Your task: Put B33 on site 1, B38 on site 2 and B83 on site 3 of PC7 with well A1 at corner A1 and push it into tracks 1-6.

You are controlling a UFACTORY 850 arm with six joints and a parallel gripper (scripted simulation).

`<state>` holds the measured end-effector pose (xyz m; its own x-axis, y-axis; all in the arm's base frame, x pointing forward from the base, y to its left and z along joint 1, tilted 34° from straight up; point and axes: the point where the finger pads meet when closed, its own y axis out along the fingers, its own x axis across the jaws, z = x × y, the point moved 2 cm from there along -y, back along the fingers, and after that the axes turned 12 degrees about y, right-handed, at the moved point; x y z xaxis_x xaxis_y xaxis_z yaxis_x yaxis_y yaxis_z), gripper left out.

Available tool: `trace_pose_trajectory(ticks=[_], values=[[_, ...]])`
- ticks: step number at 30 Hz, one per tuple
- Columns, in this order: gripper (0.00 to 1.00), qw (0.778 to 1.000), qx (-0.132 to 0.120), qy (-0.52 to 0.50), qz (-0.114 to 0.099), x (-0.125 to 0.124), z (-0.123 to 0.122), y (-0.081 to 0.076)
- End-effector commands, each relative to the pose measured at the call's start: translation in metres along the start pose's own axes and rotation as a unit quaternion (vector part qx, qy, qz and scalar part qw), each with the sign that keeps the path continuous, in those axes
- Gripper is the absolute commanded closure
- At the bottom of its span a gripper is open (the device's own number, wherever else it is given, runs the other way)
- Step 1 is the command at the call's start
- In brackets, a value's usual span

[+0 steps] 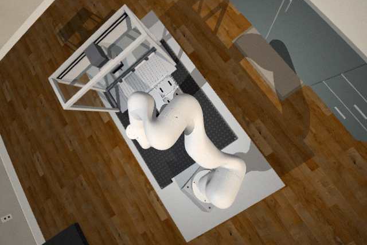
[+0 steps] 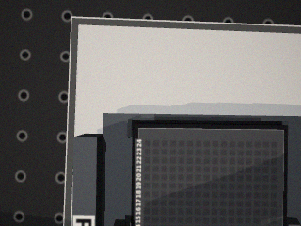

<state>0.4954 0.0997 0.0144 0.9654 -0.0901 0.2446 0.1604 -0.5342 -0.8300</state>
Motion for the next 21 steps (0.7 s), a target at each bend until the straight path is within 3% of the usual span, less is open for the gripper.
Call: trace_pose_trajectory(ticks=[1, 21], values=[[0.00, 1.000, 0.000, 0.000, -0.001, 0.001, 0.000, -0.006], [0.00, 1.000, 0.000, 0.000, -0.001, 0.001, 0.000, -0.036]])
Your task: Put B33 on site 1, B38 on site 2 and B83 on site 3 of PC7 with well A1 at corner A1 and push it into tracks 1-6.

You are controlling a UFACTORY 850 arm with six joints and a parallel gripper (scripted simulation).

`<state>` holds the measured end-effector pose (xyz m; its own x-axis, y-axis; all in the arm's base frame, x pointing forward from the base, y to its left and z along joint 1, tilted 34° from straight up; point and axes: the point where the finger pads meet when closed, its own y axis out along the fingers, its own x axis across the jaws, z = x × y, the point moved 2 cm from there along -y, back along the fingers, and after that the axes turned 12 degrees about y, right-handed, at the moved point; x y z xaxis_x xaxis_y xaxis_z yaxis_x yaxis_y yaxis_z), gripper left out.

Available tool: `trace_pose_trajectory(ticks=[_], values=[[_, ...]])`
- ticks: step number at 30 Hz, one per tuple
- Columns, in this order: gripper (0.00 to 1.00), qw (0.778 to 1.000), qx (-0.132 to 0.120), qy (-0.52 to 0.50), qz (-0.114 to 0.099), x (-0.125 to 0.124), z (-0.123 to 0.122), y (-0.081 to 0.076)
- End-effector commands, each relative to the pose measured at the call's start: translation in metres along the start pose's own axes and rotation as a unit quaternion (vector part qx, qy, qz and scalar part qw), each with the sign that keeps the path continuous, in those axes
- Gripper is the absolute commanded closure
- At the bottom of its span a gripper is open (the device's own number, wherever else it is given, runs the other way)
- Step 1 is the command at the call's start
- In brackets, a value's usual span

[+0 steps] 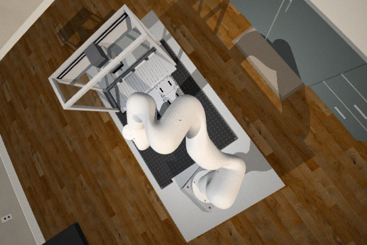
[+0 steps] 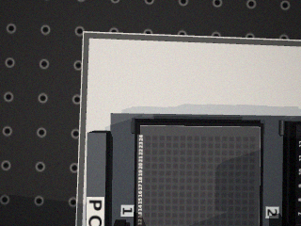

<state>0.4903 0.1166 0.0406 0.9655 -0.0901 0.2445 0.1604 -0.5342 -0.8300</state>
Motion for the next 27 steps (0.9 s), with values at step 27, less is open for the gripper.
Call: trace_pose_trajectory(ticks=[27], values=[[0.00, 1.000, 0.000, 0.000, -0.001, 0.001, 0.000, -0.043]])
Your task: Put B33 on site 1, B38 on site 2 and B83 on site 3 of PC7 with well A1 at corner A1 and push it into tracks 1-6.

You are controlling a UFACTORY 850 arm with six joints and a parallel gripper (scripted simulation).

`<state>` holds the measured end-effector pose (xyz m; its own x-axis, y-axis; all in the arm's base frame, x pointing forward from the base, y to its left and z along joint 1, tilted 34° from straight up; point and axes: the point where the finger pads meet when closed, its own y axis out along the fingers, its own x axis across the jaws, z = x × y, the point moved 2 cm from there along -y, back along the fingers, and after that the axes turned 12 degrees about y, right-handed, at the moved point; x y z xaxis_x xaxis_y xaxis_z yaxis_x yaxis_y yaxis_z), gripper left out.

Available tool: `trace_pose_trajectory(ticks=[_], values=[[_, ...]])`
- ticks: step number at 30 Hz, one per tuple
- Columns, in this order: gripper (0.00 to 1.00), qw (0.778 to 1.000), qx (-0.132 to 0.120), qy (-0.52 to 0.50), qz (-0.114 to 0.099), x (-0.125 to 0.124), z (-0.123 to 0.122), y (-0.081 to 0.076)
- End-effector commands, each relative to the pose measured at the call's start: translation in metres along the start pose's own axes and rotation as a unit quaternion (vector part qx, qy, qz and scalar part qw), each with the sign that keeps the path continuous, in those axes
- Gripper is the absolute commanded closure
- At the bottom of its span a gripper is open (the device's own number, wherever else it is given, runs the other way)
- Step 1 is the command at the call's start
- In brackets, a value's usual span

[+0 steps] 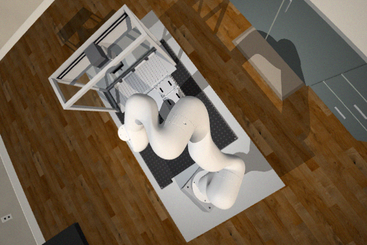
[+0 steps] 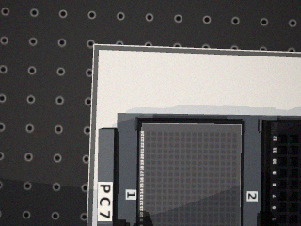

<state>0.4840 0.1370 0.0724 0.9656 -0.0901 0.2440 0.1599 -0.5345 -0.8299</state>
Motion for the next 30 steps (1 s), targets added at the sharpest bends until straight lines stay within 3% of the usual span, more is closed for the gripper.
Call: trace_pose_trajectory(ticks=[1, 16, 30], values=[[0.00, 1.000, 0.001, 0.000, -0.001, 0.001, 0.000, -0.006], [0.00, 1.000, 0.001, 0.000, -0.001, 0.001, 0.000, -0.027], [0.00, 1.000, 0.001, 0.012, -0.001, 0.009, -0.005, -0.027]])
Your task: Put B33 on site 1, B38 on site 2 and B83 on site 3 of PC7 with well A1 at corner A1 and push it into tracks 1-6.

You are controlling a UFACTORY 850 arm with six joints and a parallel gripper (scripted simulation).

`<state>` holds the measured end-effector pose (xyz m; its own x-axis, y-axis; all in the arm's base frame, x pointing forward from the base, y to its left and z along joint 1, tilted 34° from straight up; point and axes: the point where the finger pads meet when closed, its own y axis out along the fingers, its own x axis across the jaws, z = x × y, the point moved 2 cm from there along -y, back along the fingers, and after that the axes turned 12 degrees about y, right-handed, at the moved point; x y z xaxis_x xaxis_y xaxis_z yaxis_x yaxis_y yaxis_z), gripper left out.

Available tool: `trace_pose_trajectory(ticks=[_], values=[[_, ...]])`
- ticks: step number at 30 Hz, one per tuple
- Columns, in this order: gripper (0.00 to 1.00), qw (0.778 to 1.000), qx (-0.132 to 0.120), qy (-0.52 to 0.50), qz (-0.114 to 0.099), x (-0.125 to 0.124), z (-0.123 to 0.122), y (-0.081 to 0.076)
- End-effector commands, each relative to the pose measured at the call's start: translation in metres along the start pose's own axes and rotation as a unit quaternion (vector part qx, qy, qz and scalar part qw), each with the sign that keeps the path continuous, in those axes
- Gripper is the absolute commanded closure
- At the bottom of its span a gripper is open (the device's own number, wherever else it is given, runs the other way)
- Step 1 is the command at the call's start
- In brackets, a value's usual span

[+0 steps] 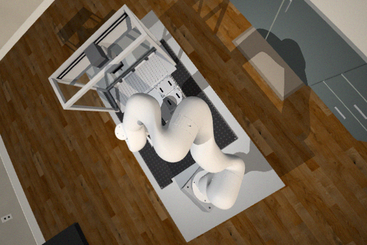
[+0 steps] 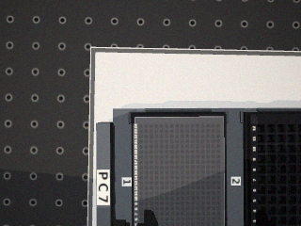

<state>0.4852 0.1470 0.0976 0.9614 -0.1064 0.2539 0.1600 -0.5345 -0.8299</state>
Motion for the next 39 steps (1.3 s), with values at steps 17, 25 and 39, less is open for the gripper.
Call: trace_pose_trajectory(ticks=[17, 25, 39], values=[[0.00, 1.000, 0.001, 0.002, -0.001, 0.067, -0.040, 0.005], [0.00, 1.000, 0.001, 0.002, -0.001, 0.101, -0.060, 0.009], [0.00, 1.000, 0.001, 0.002, -0.001, 0.110, -0.066, 0.010]])
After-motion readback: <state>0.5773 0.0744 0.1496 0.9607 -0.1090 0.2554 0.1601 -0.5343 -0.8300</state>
